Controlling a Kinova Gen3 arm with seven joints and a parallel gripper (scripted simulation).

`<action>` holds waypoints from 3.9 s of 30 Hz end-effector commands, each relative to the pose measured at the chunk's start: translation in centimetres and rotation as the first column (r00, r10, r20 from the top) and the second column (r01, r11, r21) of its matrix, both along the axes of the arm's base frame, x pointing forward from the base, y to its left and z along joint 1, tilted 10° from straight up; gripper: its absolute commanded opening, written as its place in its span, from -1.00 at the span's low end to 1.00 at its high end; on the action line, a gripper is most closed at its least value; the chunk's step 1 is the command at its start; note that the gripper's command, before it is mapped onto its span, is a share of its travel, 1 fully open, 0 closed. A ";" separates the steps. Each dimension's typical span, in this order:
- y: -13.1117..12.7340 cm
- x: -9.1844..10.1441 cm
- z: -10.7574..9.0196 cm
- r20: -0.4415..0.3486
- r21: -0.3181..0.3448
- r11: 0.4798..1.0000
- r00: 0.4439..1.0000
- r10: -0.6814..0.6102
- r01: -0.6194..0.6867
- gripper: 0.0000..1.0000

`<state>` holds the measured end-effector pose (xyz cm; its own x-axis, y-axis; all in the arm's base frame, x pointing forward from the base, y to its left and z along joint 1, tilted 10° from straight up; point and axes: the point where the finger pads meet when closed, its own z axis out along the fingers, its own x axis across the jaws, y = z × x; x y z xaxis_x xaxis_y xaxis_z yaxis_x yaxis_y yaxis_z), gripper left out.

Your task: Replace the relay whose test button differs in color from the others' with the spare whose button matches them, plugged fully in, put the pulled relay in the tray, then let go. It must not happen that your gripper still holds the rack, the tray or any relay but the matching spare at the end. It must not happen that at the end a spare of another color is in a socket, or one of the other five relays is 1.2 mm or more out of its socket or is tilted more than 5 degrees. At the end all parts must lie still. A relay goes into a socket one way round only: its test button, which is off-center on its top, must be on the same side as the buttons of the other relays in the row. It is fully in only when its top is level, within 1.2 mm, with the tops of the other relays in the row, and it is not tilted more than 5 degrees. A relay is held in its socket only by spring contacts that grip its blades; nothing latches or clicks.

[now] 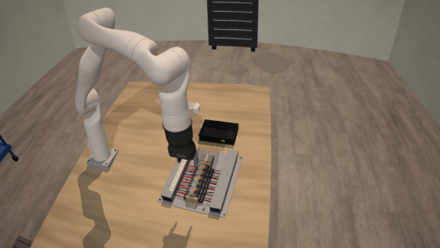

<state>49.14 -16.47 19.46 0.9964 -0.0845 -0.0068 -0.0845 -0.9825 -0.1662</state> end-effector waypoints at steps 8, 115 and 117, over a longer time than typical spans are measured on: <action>0.8 -0.4 -3.0 -0.010 0.005 1.000 1.000 0.002 -0.002 1.00; 0.9 -0.3 -2.3 -0.010 0.005 1.000 1.000 0.002 -0.002 1.00; 1.3 -0.3 -3.0 -0.010 0.005 1.000 1.000 0.002 -0.002 1.00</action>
